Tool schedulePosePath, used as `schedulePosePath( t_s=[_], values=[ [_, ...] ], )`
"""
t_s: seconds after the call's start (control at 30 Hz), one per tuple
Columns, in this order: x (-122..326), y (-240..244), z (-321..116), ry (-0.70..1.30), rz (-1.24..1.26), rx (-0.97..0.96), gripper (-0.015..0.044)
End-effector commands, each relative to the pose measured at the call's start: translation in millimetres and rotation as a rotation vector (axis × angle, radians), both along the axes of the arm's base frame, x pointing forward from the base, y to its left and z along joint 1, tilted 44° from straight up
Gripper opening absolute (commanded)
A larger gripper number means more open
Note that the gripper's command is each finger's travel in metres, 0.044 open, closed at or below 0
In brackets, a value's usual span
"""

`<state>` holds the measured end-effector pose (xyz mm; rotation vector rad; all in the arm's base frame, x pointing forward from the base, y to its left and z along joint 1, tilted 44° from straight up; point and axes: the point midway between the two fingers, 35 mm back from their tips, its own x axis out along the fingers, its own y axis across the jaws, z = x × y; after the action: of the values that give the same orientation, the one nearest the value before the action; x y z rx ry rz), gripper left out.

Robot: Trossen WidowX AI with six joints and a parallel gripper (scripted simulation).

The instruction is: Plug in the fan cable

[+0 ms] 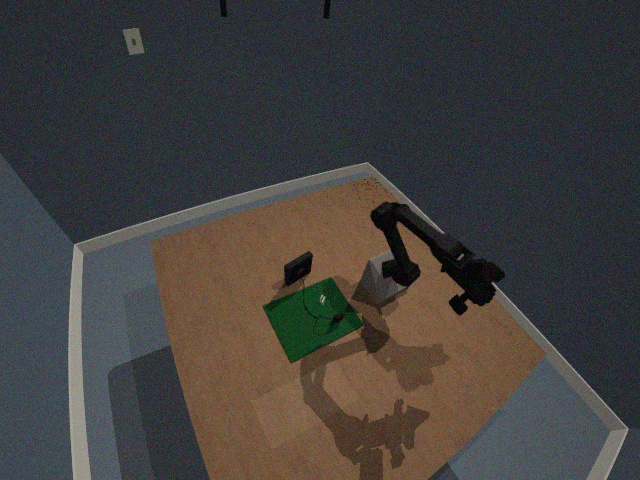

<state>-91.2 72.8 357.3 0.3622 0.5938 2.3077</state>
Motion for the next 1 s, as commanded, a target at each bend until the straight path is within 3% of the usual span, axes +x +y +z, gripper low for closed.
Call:
schedulePosePath(
  t_s=[0.0,0.27,0.53,0.97],
  values=[
    [0,0,0,0.000,0.000,0.000,0.0026],
    [12,57,-22,-0.180,-0.228,-0.140,0.0236],
    [67,120,-54,-0.355,-0.501,-0.338,0.0440],
    [196,139,-126,-0.368,-0.741,-0.824,0.0440]
  ],
)
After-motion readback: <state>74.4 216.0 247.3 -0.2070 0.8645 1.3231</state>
